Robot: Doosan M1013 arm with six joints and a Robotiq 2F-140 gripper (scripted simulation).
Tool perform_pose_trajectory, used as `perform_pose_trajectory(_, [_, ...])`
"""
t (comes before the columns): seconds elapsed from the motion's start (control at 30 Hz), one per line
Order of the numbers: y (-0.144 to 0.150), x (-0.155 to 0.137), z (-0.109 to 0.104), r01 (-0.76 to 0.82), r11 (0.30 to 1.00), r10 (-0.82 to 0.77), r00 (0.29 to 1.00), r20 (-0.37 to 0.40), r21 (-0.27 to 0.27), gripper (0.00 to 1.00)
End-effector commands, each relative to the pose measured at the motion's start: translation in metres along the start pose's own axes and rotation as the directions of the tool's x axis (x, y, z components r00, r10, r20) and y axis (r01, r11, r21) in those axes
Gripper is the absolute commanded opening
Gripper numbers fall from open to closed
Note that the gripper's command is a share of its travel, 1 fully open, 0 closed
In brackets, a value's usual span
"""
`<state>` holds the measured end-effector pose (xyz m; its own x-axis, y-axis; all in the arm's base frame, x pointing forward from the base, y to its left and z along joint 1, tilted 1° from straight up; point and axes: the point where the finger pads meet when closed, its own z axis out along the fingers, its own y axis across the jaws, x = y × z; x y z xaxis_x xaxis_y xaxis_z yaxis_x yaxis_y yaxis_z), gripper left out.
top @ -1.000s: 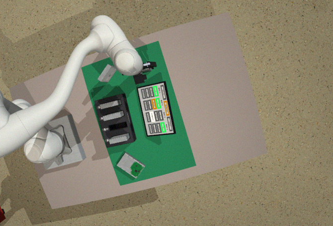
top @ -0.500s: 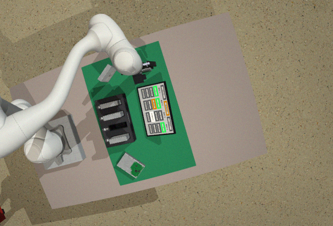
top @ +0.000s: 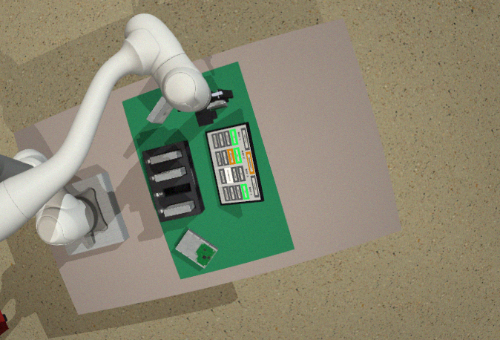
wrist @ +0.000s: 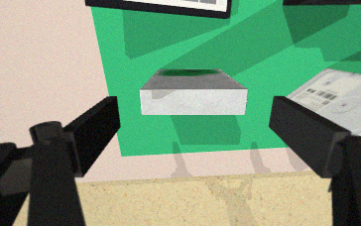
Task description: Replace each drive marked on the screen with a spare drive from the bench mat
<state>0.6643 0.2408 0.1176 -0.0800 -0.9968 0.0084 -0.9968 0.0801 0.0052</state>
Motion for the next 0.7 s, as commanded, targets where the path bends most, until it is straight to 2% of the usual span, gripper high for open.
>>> perform_pose_trajectory(0.0, [0.000, 0.000, -0.017, 0.000, 1.000, 0.000, 1.000, 0.001, 0.001, 0.89])
perform_pose_trajectory(0.23, [0.000, 0.000, -0.038, 0.000, 1.000, 0.000, 1.000, 0.001, 0.001, 0.89])
perform_pose_trajectory(0.57, [0.000, 0.000, -0.044, 0.000, 1.000, 0.000, 1.000, 0.001, 0.001, 0.89])
perform_pose_trajectory(0.6, [0.000, 0.000, -0.044, 0.000, 1.000, 0.000, 1.000, 0.001, 0.001, 0.10])
perform_pose_trajectory(0.67, [0.000, 0.000, -0.044, 0.000, 1.000, 0.000, 1.000, 0.001, 0.001, 0.10])
